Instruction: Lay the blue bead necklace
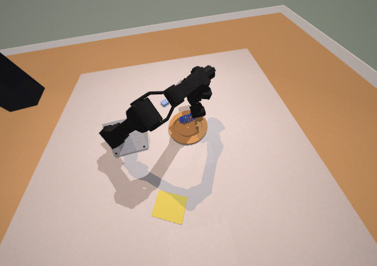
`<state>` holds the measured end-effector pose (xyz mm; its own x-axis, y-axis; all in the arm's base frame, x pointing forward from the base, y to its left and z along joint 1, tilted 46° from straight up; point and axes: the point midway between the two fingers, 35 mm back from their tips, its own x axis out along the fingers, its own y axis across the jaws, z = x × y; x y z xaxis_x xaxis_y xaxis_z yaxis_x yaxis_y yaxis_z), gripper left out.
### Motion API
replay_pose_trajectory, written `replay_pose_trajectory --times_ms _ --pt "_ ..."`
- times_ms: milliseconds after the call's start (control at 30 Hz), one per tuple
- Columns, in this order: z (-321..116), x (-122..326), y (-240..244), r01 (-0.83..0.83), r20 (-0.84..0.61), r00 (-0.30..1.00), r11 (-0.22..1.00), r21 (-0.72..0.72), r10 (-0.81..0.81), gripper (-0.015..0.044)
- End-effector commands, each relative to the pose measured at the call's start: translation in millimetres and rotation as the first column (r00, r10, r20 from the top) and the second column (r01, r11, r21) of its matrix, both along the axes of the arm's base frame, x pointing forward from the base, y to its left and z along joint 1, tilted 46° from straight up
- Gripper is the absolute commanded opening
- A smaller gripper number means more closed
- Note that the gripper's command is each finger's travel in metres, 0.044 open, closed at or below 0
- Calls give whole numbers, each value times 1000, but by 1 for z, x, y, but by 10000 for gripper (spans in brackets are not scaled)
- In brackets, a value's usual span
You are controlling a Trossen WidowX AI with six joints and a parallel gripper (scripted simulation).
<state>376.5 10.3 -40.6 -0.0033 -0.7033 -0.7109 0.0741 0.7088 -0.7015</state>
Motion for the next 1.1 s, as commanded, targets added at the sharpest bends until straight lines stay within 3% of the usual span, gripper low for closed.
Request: replay_pose_trajectory --times_ms 0,567,733,1067 --pt "-7 -3 -8 1 -12 1000 1000 -7 -1 120" --pt "-17 -4 -19 1 -19 1000 1000 -10 -1 120" --pt "-16 -3 -17 4 -12 1000 1000 -5 -4 0" --pt "-16 -3 -17 4 -12 1000 1000 -5 -4 0"
